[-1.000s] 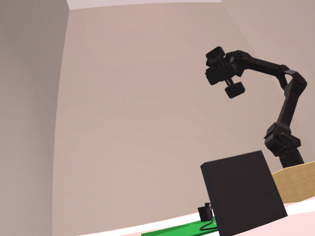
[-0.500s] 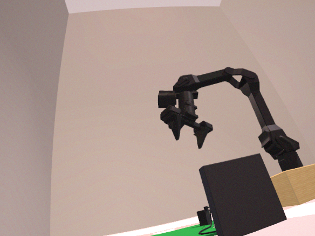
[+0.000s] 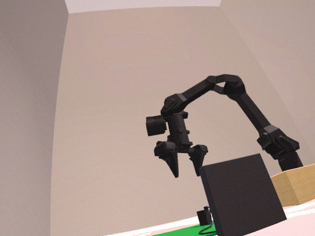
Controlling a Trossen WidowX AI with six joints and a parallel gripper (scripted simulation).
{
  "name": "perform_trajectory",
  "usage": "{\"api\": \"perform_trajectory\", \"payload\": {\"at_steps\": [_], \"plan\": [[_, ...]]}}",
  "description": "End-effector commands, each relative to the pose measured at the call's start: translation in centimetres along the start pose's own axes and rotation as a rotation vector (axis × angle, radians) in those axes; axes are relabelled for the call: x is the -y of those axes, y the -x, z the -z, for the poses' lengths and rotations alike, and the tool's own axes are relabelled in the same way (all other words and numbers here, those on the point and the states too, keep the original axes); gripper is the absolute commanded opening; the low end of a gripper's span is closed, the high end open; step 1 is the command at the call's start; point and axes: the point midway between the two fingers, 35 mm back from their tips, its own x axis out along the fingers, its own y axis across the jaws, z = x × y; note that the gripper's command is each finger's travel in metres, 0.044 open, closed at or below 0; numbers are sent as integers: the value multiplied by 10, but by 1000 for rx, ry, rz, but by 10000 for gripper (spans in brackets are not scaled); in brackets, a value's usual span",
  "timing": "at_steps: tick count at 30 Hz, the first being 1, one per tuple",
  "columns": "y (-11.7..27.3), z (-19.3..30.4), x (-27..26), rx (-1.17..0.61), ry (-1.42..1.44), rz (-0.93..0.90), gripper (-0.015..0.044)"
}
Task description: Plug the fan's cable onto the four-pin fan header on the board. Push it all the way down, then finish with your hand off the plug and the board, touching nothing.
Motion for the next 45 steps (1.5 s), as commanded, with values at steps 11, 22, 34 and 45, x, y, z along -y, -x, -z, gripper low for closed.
{"api": "perform_trajectory", "payload": {"at_steps": [11, 22, 34, 45], "plan": [[-79, 5, 9, -14, 5, 28, 440], [-96, 5, 9, -14, 5, 28, 440], [-115, 5, 9, -14, 5, 28, 440], [-127, 6, 10, -14, 5, 29, 440]]}}
